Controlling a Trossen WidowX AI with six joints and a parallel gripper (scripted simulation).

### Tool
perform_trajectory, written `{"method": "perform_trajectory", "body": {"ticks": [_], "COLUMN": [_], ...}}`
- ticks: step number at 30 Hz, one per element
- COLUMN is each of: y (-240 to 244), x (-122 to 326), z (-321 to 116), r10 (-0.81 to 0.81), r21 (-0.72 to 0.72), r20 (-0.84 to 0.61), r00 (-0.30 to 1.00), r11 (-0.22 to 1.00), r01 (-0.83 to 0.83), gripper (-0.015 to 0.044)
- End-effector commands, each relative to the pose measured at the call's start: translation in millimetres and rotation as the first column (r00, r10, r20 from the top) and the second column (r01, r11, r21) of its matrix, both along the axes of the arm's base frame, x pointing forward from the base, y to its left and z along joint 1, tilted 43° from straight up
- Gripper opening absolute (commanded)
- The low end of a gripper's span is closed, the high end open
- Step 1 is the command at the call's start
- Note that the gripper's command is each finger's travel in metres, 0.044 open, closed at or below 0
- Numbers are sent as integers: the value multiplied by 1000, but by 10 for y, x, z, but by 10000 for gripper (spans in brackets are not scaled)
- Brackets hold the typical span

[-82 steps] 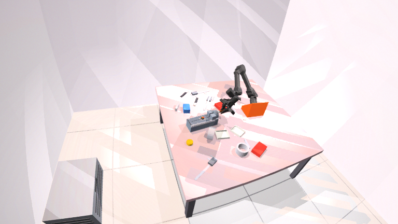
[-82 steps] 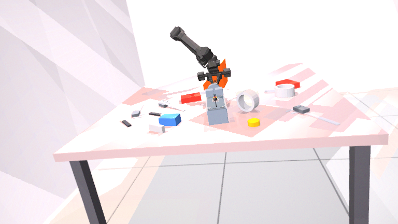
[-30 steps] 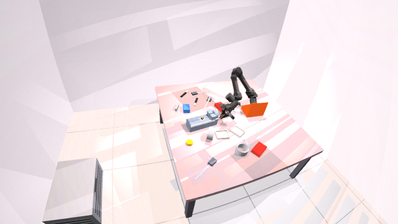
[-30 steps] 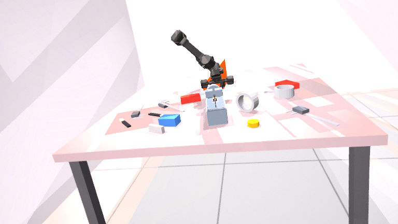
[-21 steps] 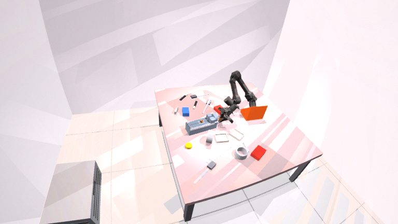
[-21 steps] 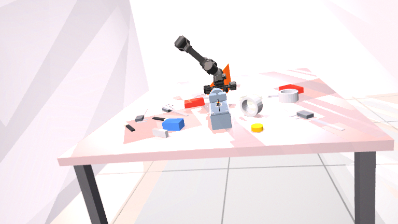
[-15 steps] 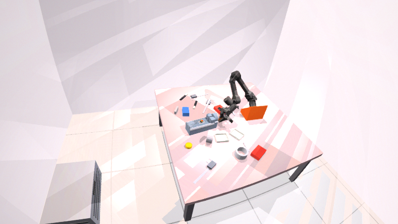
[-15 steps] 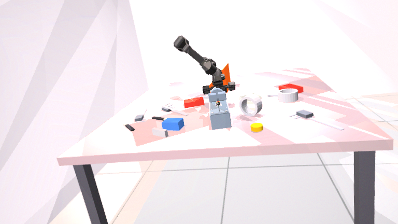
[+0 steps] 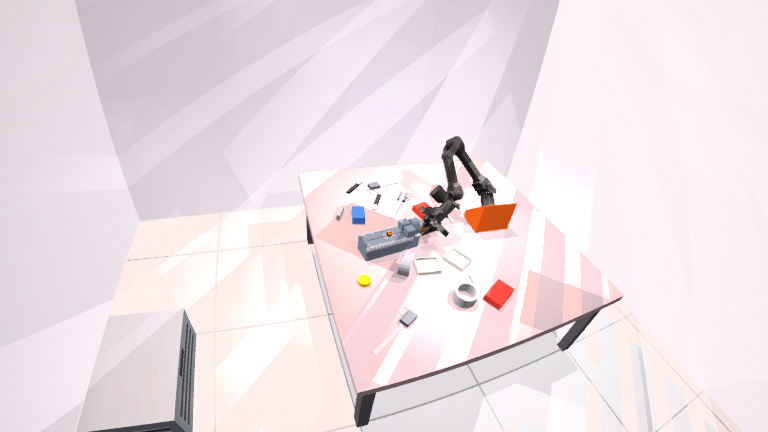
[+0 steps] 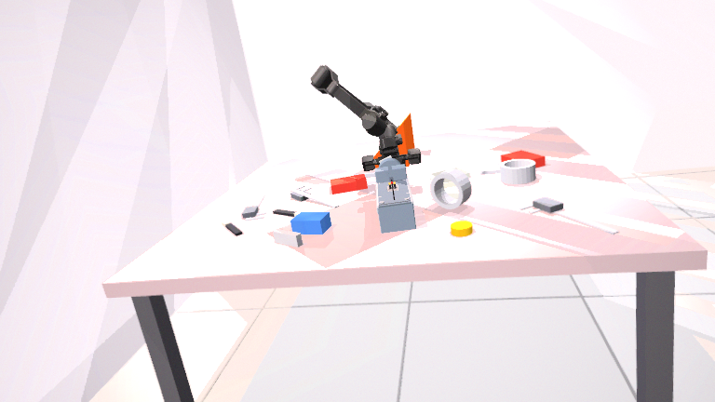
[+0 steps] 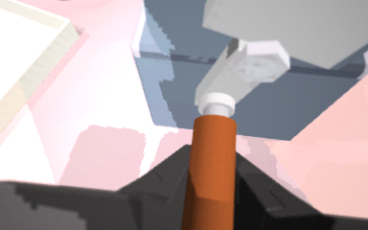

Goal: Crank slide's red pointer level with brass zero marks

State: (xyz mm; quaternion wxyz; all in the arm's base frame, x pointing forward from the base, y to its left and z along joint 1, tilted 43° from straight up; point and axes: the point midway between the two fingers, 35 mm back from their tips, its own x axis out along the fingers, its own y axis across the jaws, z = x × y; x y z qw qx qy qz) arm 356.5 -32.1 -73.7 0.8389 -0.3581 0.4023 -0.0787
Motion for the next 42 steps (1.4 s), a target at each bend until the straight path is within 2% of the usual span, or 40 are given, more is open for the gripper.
{"method": "perform_trajectory", "body": {"ticks": [1,42], "y": [-85,-148], "x": [12,22], "z": [38,117], "r10": [-22,-22], "r21": [-5,-6], "r20": [9,9], "r00": [1000,1000], "r11": [1000,1000], "r01": [22,22], "gripper": [0,0]}}
